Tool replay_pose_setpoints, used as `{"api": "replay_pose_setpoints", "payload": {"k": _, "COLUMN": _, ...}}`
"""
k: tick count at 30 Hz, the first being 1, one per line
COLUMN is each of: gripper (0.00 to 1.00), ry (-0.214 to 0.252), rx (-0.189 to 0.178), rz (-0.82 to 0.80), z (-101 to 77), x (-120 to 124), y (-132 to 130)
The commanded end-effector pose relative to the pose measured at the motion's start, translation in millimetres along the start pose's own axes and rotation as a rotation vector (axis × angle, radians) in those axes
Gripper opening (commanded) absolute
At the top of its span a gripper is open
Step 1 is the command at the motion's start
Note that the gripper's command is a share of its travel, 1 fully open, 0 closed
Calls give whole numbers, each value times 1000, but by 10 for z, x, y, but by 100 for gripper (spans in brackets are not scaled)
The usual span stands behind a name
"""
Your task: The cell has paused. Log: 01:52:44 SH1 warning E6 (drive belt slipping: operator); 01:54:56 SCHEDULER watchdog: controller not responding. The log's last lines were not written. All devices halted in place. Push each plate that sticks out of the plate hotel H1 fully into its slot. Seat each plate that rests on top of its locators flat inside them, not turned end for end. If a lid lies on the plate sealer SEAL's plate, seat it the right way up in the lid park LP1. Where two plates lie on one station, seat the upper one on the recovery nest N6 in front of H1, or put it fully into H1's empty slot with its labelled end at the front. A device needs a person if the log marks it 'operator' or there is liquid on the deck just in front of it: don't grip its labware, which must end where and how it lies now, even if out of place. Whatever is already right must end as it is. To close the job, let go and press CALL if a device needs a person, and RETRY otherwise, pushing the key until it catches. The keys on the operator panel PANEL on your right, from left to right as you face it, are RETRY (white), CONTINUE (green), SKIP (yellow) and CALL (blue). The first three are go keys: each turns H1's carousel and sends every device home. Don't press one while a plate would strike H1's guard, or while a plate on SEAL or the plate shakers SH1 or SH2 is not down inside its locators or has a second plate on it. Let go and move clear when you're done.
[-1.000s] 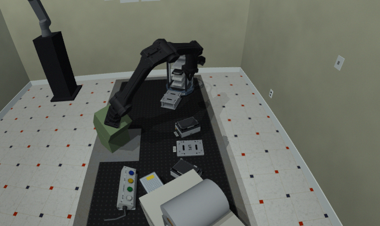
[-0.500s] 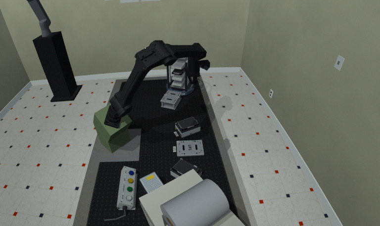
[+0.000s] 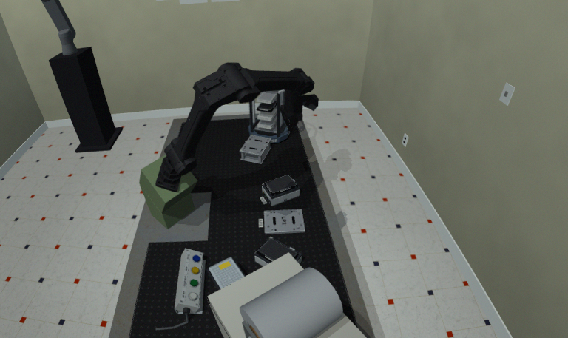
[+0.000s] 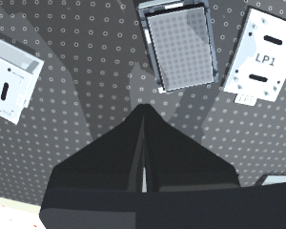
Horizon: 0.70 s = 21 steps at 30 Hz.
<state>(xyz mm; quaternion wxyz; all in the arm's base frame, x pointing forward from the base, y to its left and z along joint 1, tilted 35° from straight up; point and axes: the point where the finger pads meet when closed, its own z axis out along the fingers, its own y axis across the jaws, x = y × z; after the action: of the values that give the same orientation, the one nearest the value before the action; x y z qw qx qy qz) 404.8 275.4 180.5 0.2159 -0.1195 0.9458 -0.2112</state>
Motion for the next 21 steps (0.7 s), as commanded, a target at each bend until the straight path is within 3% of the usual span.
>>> {"api": "replay_pose_setpoints", "payload": {"k": 1, "gripper": 0, "ry": -10, "rx": -7, "rz": -2, "z": 4, "x": -36, "y": -116}}
{"api": "replay_pose_setpoints", "payload": {"k": 21, "gripper": 0, "ry": -11, "rx": -5, "rz": -3, "z": 2, "x": -73, "y": -714}}
